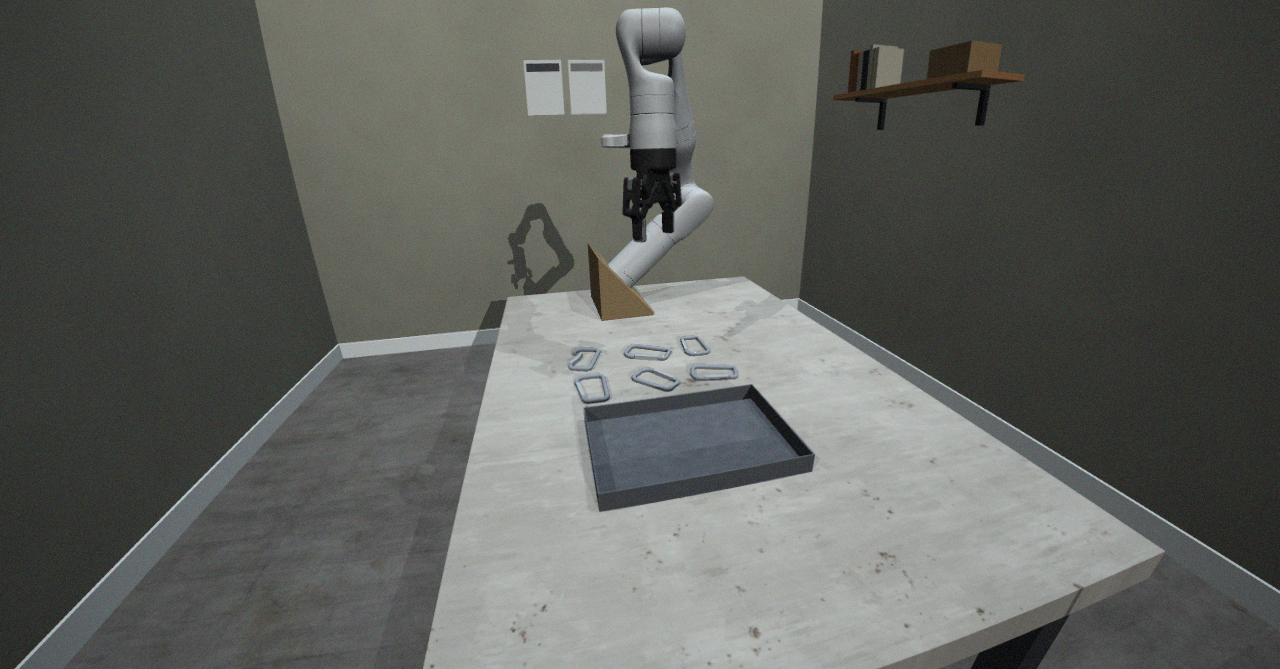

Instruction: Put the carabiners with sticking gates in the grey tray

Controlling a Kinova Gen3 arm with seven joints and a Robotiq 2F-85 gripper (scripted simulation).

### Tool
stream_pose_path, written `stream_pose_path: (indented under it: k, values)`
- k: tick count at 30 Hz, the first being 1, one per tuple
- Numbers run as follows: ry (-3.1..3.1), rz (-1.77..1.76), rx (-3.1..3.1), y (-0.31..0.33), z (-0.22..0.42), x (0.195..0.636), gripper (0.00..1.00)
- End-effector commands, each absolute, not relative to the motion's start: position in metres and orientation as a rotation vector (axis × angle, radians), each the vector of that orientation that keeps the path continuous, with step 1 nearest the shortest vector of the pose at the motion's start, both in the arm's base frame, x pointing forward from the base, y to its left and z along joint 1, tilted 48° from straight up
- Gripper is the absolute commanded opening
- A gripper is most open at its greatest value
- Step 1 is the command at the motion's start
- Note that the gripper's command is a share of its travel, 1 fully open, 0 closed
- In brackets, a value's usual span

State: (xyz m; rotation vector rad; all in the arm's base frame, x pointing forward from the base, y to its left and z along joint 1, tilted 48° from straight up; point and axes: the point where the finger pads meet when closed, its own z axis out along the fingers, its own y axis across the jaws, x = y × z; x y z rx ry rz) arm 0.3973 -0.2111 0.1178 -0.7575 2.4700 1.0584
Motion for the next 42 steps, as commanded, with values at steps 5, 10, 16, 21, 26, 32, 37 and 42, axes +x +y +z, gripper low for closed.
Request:
stream_pose_path:
  k: [5,10,16,21,26,32,37,42]
  values:
    - [2.47,1.056,-0.757,-0.167,0.079,0.404,1.0]
    - [2.47,1.056,-0.757,-0.167,0.079,0.404,1.0]
    - [2.47,1.056,-0.757,-0.167,0.079,0.404,1.0]
    - [2.472,1.054,-0.756,-0.124,0.04,0.41,1.0]
    - [2.472,1.054,-0.756,-0.124,0.04,0.41,1.0]
    - [2.472,1.054,-0.756,-0.124,0.04,0.41,1.0]
    - [2.471,1.055,-0.756,-0.084,0.006,0.415,1.0]
    - [2.471,1.055,-0.756,-0.084,0.006,0.415,1.0]
